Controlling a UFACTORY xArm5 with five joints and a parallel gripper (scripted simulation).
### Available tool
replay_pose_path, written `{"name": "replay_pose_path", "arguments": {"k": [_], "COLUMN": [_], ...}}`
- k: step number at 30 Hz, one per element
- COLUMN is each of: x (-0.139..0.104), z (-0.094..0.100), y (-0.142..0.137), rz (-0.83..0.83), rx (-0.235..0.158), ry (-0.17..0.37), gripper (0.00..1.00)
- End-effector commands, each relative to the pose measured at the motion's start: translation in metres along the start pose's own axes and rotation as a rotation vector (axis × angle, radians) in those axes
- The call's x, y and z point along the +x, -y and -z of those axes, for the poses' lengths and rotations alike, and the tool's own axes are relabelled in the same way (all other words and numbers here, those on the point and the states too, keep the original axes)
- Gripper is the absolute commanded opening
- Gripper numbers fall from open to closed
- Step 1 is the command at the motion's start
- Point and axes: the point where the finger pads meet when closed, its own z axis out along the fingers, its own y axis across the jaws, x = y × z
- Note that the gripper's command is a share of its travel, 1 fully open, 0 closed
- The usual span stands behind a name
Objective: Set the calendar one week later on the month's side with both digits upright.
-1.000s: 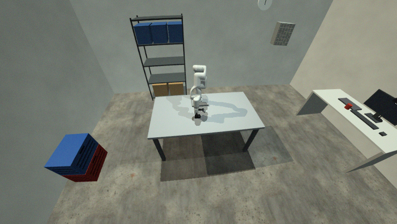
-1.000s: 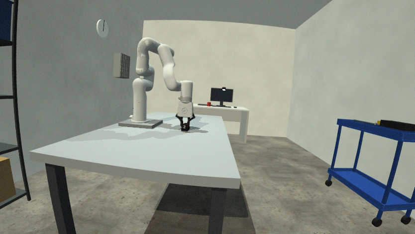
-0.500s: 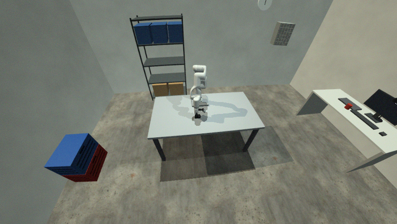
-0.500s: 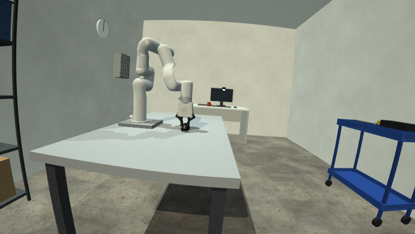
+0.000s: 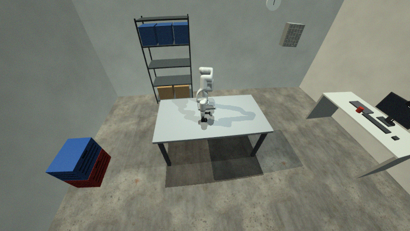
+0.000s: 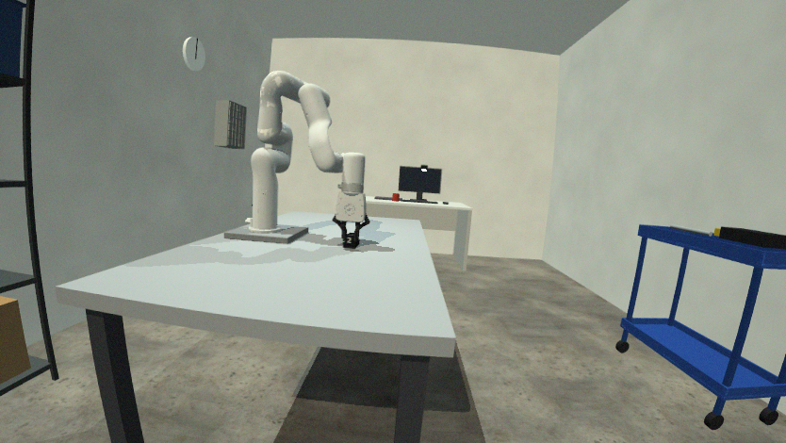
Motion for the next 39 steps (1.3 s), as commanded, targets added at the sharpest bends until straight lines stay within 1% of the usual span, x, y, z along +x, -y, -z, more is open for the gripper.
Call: {"name": "replay_pose_path", "arguments": {"k": [1,32,33,37,38,39], "x": [-0.0002,-0.0002,-0.0002,-0.0002,-0.0002,-0.0002], "z": [0.0009,0.0009,0.0009,0.0009,0.0009,0.0009], "y": [-0.0012,-0.0012,-0.0012,-0.0012,-0.0012,-0.0012], "rz": [0.000,0.000,0.000,0.000,0.000,0.000], "rx": [-0.003,-0.003,-0.003,-0.003,-0.003,-0.003], "ry": [0.000,0.000,0.000,0.000,0.000,0.000], "gripper": [0.29,0.29,0.33,0.33,0.37,0.37]}}
